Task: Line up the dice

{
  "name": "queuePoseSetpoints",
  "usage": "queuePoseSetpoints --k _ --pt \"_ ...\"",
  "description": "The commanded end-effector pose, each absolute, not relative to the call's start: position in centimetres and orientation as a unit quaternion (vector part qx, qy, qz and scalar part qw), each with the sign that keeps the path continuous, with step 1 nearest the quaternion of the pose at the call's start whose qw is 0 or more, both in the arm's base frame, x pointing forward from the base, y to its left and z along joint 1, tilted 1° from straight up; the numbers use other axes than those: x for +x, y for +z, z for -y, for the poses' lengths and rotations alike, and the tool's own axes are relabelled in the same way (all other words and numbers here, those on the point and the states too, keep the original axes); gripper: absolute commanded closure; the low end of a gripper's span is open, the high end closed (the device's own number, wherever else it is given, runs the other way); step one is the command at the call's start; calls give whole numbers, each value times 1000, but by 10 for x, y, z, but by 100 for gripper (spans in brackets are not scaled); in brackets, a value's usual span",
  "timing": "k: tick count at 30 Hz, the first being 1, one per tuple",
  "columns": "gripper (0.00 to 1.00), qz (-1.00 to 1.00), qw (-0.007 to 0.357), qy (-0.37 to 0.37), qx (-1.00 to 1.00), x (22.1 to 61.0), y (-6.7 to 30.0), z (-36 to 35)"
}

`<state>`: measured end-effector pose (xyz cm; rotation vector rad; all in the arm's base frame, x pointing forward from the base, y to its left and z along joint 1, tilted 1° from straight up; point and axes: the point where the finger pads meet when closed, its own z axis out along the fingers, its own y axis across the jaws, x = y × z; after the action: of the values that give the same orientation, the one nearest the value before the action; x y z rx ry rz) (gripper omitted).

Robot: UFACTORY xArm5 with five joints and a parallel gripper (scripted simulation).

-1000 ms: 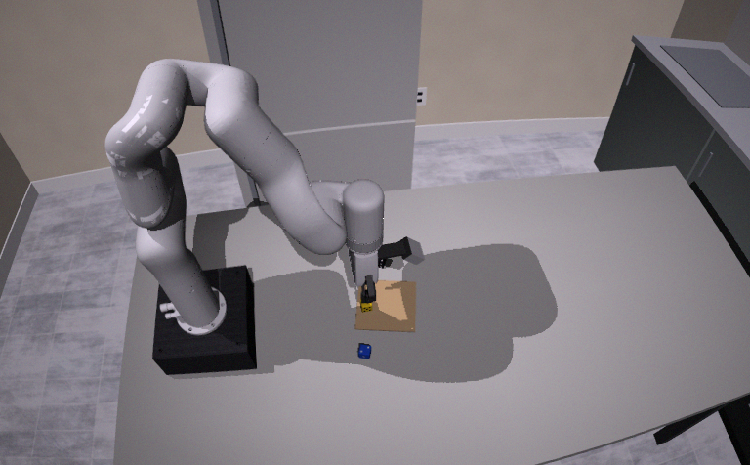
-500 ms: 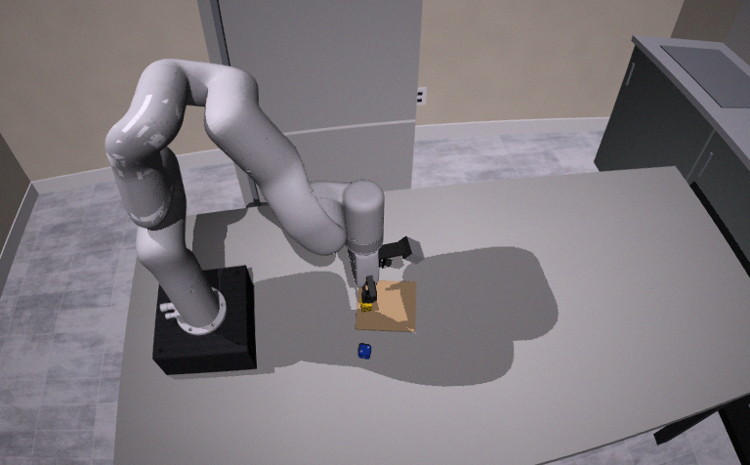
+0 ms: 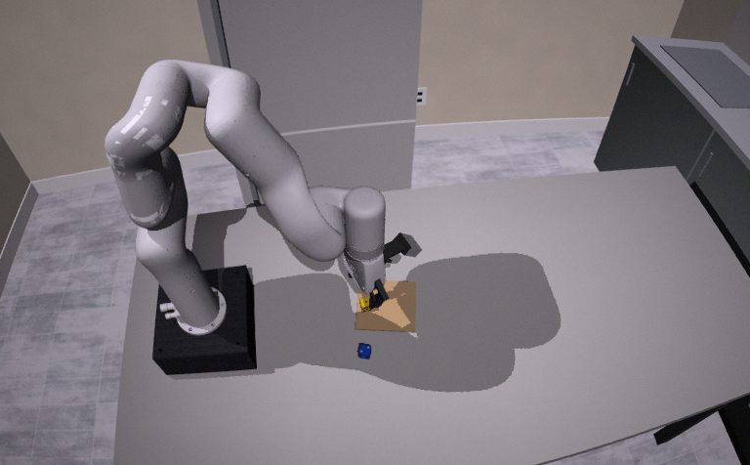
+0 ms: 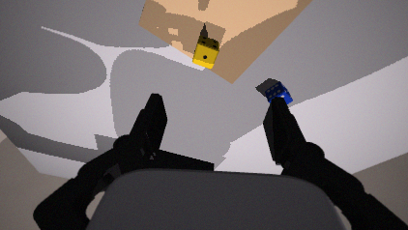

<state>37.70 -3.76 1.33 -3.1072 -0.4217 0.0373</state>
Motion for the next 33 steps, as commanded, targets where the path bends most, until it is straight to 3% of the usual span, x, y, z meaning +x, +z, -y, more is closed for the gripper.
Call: queuePoseSetpoints --k 1,33 --pt "0 207 3 10 -978 377 14 44" --pt "0 609 7 6 -793 369 10 83"
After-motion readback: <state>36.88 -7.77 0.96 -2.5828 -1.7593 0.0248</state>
